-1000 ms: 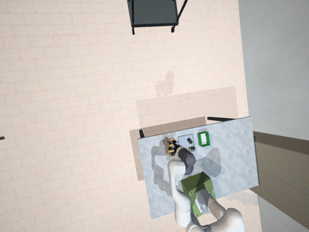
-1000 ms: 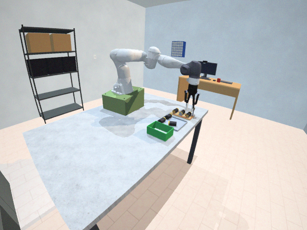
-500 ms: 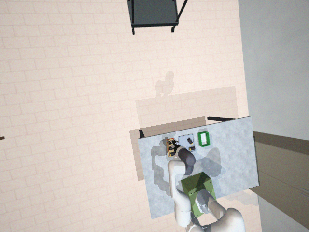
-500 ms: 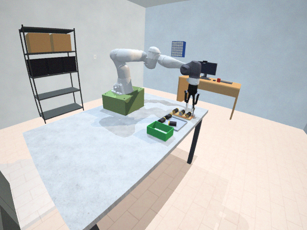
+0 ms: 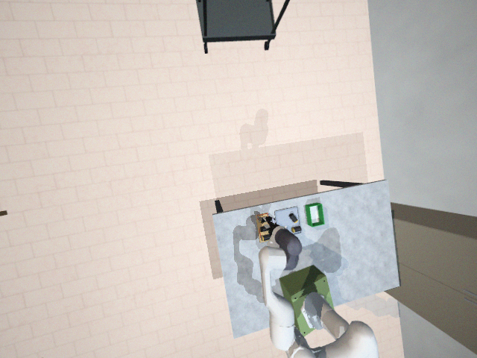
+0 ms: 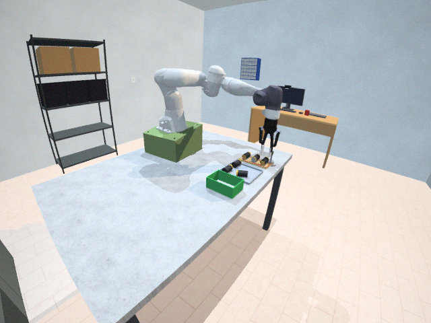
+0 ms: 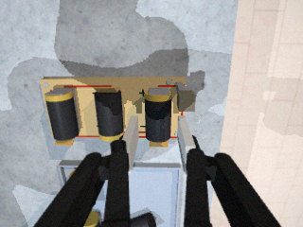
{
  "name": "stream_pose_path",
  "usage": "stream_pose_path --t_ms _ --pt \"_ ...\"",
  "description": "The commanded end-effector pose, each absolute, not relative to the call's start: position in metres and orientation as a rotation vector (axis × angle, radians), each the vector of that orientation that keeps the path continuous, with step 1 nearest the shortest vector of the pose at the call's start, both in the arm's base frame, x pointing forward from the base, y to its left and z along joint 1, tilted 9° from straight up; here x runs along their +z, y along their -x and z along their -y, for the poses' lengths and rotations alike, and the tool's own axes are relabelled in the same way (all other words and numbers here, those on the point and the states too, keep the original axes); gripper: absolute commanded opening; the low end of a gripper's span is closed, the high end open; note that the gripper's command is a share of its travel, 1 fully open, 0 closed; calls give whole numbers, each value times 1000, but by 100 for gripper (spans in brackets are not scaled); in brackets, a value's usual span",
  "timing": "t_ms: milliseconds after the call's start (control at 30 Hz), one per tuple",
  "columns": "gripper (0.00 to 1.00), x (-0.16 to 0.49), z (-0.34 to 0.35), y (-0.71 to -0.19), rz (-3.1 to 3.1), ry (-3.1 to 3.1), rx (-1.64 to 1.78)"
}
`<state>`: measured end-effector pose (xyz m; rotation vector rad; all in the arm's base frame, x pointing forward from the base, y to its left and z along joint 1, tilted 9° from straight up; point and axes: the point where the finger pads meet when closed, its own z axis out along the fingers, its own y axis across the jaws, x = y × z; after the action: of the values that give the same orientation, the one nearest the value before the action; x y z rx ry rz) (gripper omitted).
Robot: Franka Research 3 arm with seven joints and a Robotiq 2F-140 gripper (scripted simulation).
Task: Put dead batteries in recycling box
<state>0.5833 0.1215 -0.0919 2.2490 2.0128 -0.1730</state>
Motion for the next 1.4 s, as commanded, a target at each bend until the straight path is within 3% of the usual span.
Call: stream_pose_path --t_ms 0,333,1167,1200,1367 --pt "29 -91 -122 -585 -2007 -2250 -167" --pt "29 -124 -116 -585 -2007 -2250 -167" --pt "29 -135 -114 -585 -2007 -2250 -167" --pt "16 -135 -114 -585 -2007 -2250 -167" --pt "16 -135 -114 -585 -2007 -2250 -167"
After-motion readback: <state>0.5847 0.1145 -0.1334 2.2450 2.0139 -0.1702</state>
